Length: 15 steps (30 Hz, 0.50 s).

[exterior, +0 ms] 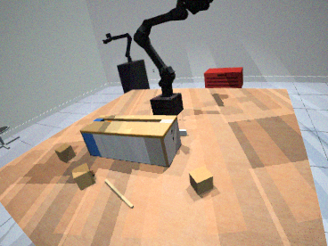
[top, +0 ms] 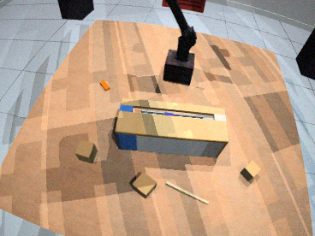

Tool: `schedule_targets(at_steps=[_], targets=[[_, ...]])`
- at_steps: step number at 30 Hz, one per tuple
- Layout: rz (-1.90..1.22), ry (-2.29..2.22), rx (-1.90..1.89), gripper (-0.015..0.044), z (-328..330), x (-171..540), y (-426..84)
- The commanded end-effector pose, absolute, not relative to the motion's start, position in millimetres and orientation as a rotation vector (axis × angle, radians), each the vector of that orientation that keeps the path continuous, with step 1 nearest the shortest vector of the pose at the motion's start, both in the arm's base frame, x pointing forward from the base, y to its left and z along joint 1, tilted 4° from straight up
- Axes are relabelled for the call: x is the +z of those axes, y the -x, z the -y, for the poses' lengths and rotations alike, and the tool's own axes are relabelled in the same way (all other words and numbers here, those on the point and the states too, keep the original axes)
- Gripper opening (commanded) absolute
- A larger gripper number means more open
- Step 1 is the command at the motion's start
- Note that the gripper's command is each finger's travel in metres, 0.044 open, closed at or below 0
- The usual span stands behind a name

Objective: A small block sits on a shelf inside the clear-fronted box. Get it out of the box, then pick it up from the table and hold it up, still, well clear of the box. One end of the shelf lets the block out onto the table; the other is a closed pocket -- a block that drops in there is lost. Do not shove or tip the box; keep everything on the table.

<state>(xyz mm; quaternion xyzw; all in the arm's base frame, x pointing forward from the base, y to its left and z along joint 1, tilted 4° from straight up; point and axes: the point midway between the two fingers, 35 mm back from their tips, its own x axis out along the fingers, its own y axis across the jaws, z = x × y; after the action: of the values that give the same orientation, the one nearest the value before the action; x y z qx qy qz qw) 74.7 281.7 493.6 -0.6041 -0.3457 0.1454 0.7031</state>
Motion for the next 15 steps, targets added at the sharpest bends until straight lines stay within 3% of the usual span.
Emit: schedule_targets(at_steps=[1, 15], targets=[[0.768, 1.351, 0.323, 0.04, -283, 492, -76], [0.453, 1.796, 0.41, 0.04, -330, 376, -201]])
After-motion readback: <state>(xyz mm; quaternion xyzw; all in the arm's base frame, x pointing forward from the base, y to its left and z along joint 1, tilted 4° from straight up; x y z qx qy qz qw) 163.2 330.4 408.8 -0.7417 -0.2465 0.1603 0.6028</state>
